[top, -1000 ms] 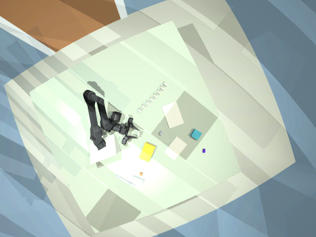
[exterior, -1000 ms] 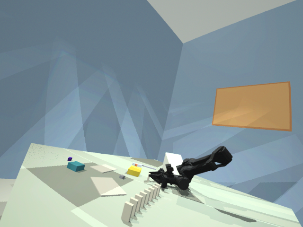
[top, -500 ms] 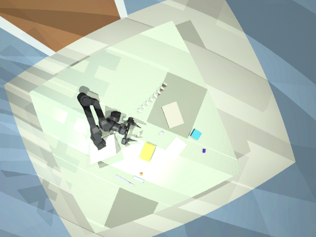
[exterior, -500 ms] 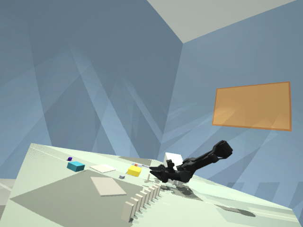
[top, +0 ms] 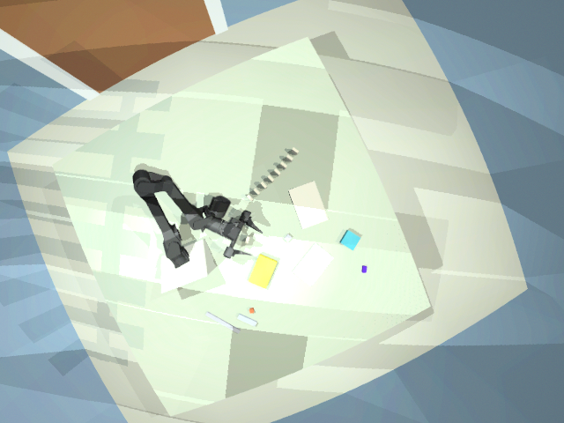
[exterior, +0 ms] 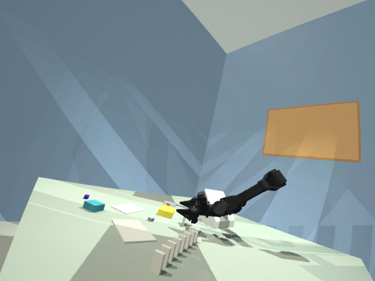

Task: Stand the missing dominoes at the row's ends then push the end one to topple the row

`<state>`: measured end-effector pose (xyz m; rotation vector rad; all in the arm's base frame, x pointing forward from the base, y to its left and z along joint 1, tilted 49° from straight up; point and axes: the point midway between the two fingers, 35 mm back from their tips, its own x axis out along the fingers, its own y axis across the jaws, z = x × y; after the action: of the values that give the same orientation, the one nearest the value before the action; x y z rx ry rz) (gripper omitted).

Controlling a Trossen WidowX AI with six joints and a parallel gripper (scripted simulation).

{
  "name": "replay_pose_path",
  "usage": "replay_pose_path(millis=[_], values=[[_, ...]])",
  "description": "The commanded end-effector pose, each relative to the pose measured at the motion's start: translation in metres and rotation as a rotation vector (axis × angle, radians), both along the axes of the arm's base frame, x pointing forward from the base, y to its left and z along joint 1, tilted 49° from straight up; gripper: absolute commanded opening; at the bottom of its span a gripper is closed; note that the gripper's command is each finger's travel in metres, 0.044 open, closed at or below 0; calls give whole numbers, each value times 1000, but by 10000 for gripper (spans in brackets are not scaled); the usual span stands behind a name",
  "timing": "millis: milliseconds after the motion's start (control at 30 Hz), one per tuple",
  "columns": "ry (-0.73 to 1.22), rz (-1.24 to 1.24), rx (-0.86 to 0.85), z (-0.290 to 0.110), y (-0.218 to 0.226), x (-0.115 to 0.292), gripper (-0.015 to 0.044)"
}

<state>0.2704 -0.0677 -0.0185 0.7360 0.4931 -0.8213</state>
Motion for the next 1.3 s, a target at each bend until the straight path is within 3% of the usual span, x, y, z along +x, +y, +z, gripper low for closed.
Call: replay_pose_path(millis=[0, 233, 400, 500, 833, 1267], values=[[150, 73, 38, -6, -17, 24, 440], [472, 276, 259, -31, -30, 14, 440], [610, 472, 573, -25, -36, -4, 440], [578, 581, 780, -8, -39, -9, 440], [438, 678, 1144, 36, -39, -17, 440], [433, 679, 1153, 37, -39, -17, 440]])
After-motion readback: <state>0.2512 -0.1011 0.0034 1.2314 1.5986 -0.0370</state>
